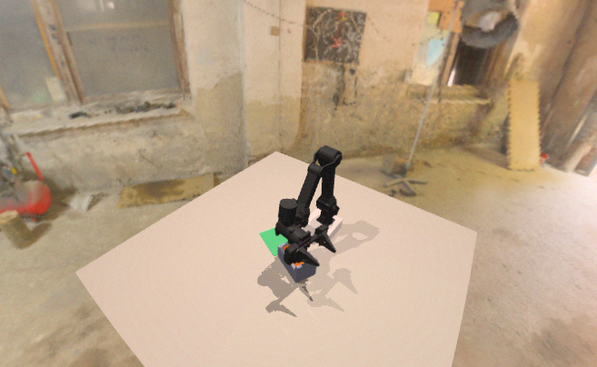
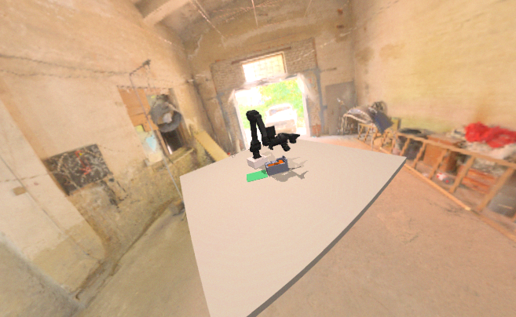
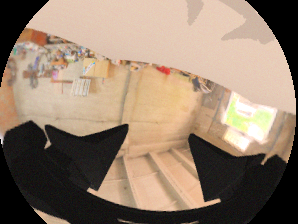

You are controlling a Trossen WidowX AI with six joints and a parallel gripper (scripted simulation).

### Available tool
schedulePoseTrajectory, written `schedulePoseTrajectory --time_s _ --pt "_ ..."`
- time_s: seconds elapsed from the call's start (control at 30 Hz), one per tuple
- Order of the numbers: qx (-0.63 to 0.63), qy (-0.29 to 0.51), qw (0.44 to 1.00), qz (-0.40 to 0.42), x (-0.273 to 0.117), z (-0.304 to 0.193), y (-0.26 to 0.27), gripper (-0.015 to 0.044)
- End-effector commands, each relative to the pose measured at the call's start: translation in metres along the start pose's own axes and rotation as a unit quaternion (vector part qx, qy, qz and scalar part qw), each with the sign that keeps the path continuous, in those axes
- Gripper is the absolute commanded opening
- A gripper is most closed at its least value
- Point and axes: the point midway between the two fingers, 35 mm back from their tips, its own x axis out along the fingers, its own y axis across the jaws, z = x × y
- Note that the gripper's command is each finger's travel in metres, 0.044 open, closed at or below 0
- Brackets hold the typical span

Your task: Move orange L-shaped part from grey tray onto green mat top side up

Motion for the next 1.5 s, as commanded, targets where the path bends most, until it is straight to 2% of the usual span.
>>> schedulePoseTrajectory --time_s 0.0,0.13,0.23,0.27,0.43,0.6,0.8,0.93,1.1,1.47 --pt "-0.003 -0.001 1.0 0.004 0.001 0.0 0.002 0.0374" --pt "-0.041 -0.02 0.998 0.054 0.008 0.003 0.026 0.0269" --pt "-0.094 -0.077 0.987 0.105 0.015 0.014 0.052 0.019" --pt "-0.112 -0.104 0.981 0.117 0.017 0.019 0.059 0.018" --pt "-0.203 -0.267 0.935 0.115 0.017 0.047 0.071 0.018" --pt "-0.33 -0.418 0.846 0.029 0.006 0.059 0.07 0.018" --pt "-0.41 -0.53 0.737 -0.084 -0.013 0.054 0.063 0.018" --pt "-0.443 -0.566 0.669 -0.19 -0.029 0.053 0.046 0.018" --pt "-0.455 -0.562 0.605 -0.333 -0.049 0.053 0.013 0.018" --pt "-0.4 -0.533 0.596 -0.448 -0.071 0.05 -0.035 0.018"
